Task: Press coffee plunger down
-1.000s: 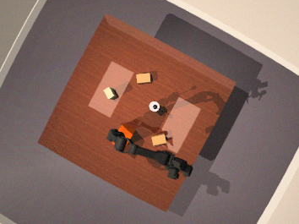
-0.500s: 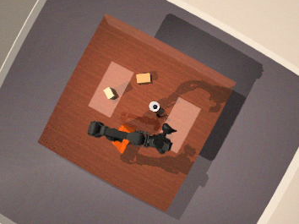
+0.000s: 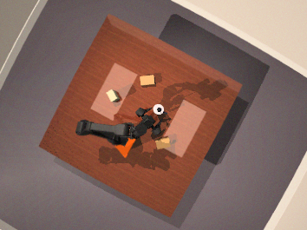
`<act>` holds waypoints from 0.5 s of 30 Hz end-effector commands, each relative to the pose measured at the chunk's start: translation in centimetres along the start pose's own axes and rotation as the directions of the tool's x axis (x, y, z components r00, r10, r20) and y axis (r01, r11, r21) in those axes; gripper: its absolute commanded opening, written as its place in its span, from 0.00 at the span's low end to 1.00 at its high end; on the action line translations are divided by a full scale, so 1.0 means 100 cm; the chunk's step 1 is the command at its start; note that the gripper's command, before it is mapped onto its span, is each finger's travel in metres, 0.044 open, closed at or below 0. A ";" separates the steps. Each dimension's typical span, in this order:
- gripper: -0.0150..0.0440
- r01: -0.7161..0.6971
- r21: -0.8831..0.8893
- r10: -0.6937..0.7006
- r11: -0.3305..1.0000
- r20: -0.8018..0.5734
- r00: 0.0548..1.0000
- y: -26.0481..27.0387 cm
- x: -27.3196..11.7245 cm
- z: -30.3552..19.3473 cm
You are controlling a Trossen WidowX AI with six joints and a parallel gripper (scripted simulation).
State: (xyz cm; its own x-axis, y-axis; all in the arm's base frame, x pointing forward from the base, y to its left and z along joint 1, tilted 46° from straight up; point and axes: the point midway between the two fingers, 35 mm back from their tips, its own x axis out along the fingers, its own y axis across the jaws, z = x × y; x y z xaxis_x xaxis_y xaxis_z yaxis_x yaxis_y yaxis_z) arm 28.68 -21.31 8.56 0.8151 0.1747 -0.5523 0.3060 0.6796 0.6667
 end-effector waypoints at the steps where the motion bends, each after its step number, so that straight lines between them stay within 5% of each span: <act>1: 1.00 -0.017 -0.005 0.017 1.000 -0.012 1.000 0.002 0.010 -0.021; 15: 1.00 -0.022 -0.007 0.022 1.000 -0.011 1.000 0.004 0.033 -0.053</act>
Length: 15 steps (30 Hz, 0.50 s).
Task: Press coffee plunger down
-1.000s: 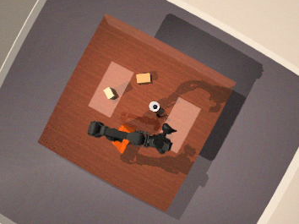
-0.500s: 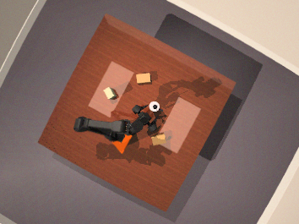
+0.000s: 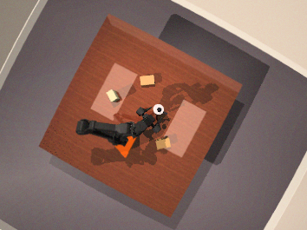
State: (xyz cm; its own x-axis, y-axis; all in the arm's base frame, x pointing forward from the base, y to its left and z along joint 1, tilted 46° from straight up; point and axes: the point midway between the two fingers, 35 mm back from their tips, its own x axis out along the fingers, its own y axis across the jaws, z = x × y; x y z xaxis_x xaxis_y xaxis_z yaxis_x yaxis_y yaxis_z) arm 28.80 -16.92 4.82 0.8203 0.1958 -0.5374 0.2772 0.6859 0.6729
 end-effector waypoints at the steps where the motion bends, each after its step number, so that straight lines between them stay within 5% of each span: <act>1: 1.00 0.004 0.008 -0.004 1.000 -0.007 1.000 -0.001 0.006 -0.003; 15: 1.00 0.002 0.008 -0.002 1.000 -0.005 1.000 -0.001 0.028 -0.004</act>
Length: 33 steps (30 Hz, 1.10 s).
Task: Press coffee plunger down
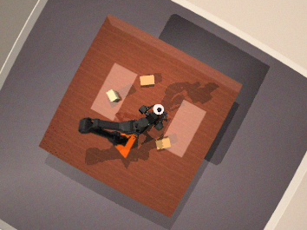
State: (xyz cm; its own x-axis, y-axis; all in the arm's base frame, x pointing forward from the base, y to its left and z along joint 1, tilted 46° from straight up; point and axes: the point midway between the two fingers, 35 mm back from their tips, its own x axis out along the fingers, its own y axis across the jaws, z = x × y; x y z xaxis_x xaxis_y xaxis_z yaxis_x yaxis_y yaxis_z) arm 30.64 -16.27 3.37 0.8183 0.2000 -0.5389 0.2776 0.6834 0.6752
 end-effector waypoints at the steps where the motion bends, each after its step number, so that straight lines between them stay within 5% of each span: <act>1: 1.00 0.003 0.005 -0.003 1.000 0.000 1.000 -0.001 0.006 -0.001; 6: 1.00 0.002 0.005 -0.002 1.000 0.000 1.000 0.000 0.011 -0.001; 17: 0.51 0.002 0.005 -0.002 1.000 0.000 1.000 0.000 0.011 -0.001; 33: 0.47 0.003 0.005 -0.003 1.000 0.000 1.000 -0.001 0.015 -0.005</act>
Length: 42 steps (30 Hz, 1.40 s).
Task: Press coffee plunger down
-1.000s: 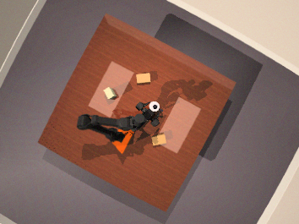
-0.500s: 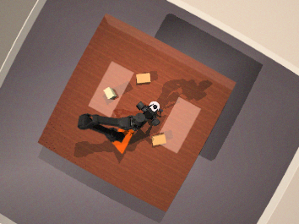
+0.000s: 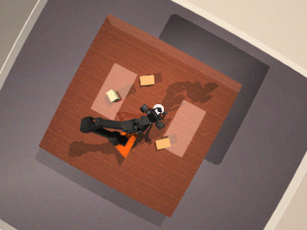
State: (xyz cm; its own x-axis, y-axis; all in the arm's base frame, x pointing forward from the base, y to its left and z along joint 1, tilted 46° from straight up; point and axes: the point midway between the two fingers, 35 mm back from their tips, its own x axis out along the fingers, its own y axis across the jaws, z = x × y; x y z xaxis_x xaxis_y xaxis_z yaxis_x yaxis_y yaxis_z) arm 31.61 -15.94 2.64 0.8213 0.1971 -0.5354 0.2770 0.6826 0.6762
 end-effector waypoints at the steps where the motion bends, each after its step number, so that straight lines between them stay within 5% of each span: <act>1: 0.47 0.004 0.004 -0.004 1.000 -0.006 1.000 -0.001 0.004 -0.006; 42: 0.47 0.006 0.005 -0.005 1.000 -0.007 1.000 -0.004 0.048 -0.058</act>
State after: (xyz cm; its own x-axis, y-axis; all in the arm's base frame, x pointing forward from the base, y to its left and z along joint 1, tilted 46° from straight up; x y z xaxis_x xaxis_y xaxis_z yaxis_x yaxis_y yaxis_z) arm 33.39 -13.18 -1.41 0.8472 0.1537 -0.5085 0.2684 0.7023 0.6594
